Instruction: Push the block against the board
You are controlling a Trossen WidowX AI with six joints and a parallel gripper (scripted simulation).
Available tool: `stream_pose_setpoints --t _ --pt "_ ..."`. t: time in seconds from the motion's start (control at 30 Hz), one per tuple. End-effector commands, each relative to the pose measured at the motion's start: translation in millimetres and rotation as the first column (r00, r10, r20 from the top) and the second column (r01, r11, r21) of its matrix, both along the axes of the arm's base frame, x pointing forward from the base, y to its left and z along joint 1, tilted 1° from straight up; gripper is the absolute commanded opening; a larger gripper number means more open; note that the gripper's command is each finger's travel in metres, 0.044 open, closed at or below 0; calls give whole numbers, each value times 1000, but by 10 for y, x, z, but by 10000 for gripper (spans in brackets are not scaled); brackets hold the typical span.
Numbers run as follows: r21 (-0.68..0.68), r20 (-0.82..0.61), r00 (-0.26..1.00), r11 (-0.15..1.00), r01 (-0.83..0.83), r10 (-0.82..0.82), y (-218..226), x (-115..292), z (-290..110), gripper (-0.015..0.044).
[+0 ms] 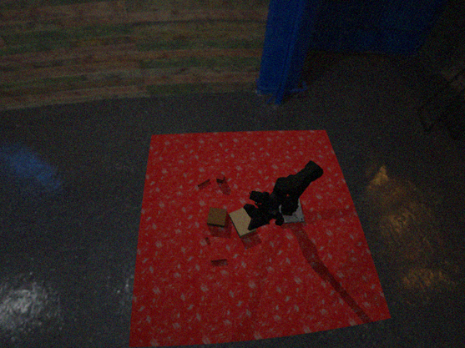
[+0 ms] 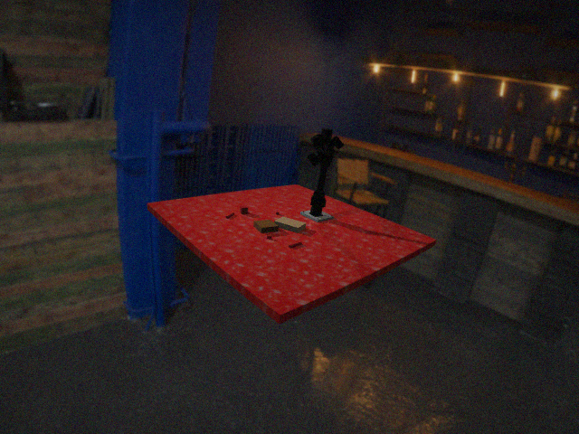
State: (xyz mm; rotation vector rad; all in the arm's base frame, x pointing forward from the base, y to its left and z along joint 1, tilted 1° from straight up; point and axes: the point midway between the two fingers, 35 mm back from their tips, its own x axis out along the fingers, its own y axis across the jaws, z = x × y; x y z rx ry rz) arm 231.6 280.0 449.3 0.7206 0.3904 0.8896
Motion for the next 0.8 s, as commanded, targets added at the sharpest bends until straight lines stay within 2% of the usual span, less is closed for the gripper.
stream_pose_setpoints --t 0.0,0.37,0.77 --pt "-59 -73 995 997 57 -61 -39 228 -266 0" --pt "-279 -227 933 936 213 -279 -396 818 -1108 0" --pt "-468 -443 741 835 288 -504 -964 1194 -1991 0"
